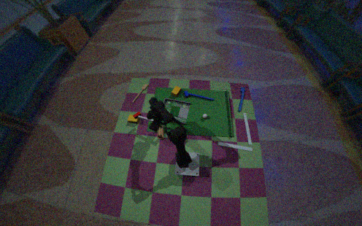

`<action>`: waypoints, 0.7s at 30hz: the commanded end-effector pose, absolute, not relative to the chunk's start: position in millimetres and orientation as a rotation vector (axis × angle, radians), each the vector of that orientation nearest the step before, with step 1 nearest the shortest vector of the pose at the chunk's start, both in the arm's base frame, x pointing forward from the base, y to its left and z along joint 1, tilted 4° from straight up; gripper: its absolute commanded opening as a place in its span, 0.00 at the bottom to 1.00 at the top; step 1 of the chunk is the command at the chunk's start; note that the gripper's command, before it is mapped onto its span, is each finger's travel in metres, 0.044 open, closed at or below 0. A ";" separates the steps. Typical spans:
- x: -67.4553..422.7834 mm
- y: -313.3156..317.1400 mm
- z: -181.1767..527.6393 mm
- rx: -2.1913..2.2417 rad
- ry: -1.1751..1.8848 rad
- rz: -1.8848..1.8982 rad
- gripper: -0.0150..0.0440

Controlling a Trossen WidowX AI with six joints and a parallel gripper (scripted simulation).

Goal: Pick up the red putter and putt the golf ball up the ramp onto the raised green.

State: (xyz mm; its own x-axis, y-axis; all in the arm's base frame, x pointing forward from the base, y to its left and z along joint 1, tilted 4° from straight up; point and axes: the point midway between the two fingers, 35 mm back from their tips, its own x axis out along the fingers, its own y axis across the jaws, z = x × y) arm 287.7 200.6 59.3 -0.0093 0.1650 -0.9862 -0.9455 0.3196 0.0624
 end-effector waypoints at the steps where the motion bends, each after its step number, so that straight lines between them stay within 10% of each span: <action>1: 298.5 189.9 69.1 -0.720 1.277 1.002 0.25; 21: 333.4 100.6 101.5 -0.003 1.511 0.561 0.25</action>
